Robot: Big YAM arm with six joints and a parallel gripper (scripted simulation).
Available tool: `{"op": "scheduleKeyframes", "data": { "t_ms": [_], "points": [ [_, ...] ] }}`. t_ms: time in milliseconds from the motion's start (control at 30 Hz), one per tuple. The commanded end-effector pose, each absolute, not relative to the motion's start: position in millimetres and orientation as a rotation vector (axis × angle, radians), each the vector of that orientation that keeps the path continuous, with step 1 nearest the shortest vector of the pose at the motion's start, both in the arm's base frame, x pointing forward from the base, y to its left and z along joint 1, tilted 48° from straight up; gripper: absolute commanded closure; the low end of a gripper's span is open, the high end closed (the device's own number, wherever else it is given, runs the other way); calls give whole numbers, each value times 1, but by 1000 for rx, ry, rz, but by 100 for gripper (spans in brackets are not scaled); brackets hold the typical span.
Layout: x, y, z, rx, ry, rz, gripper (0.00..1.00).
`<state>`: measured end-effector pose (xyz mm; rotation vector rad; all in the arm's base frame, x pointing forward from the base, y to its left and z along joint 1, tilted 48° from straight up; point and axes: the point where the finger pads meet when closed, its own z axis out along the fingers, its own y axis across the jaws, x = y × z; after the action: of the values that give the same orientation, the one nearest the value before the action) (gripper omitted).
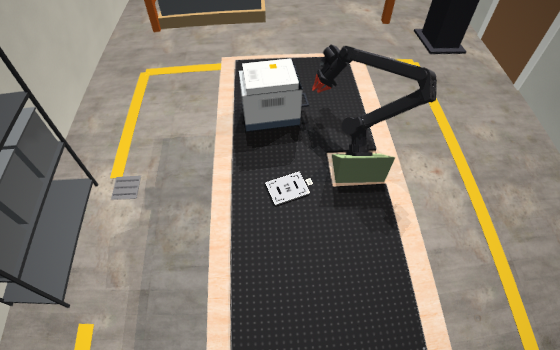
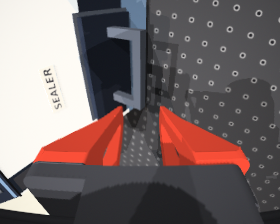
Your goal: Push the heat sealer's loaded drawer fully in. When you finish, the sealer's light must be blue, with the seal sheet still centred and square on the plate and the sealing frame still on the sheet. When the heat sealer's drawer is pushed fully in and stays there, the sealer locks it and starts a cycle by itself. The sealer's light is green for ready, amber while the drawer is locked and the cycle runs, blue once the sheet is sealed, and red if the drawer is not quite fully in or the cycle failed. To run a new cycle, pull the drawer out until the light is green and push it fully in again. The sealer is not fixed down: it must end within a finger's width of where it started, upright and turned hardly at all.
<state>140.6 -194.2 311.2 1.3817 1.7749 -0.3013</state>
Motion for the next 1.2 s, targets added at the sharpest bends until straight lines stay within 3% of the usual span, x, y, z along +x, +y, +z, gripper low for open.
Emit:
{"op": "scheduleKeyframes", "data": {
  "t_ms": [0,1167],
  "points": [
    [141,-196,344,1344,1738,-318,70],
    [100,-141,392,1346,1735,-324,70]
  ]
}}
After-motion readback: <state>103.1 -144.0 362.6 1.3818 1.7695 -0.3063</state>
